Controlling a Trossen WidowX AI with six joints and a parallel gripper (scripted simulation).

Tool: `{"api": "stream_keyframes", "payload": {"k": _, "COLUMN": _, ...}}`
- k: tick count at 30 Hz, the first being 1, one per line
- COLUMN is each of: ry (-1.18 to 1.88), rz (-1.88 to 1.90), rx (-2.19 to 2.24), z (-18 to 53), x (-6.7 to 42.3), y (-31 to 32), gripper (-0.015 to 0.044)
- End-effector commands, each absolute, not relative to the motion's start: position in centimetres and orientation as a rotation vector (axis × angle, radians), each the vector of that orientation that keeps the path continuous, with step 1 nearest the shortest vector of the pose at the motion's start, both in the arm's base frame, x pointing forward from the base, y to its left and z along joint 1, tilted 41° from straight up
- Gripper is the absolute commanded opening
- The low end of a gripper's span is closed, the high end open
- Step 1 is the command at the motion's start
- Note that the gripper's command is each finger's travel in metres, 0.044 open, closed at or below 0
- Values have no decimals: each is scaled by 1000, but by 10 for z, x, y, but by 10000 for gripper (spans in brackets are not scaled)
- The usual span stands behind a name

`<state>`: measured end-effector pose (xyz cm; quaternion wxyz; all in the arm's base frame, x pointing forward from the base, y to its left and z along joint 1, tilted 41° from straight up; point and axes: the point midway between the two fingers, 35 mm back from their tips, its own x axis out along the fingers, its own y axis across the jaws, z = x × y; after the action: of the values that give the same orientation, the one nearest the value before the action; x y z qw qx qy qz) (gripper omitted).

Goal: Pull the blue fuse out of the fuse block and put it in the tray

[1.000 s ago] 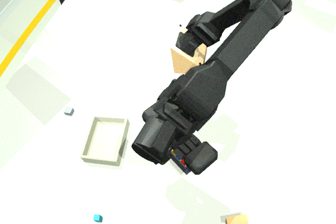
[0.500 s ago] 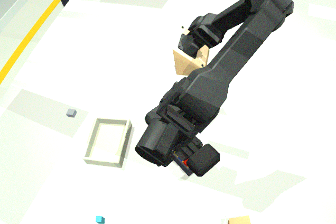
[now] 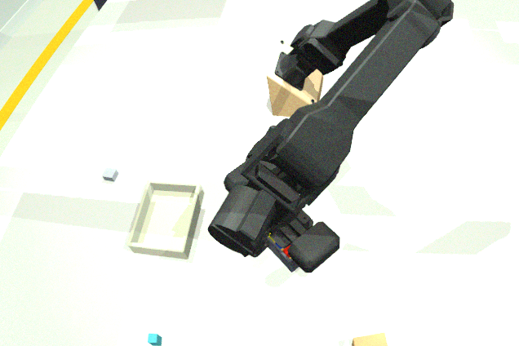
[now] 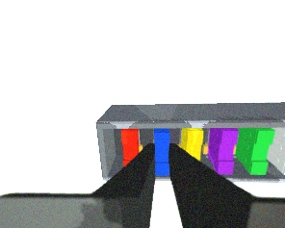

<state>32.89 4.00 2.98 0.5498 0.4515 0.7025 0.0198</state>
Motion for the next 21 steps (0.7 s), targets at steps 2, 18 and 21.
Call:
{"api": "stream_keyframes", "payload": {"k": 2, "ry": 1659, "rz": 49, "rx": 1066, "z": 32, "x": 330, "y": 37, "gripper": 0}}
{"api": "stream_keyframes", "payload": {"k": 18, "ry": 1660, "rz": 48, "rx": 1067, "z": 38, "x": 330, "y": 32, "gripper": 0}}
{"api": "stream_keyframes", "payload": {"k": 21, "ry": 1660, "rz": 48, "rx": 1067, "z": 39, "x": 330, "y": 31, "gripper": 0}}
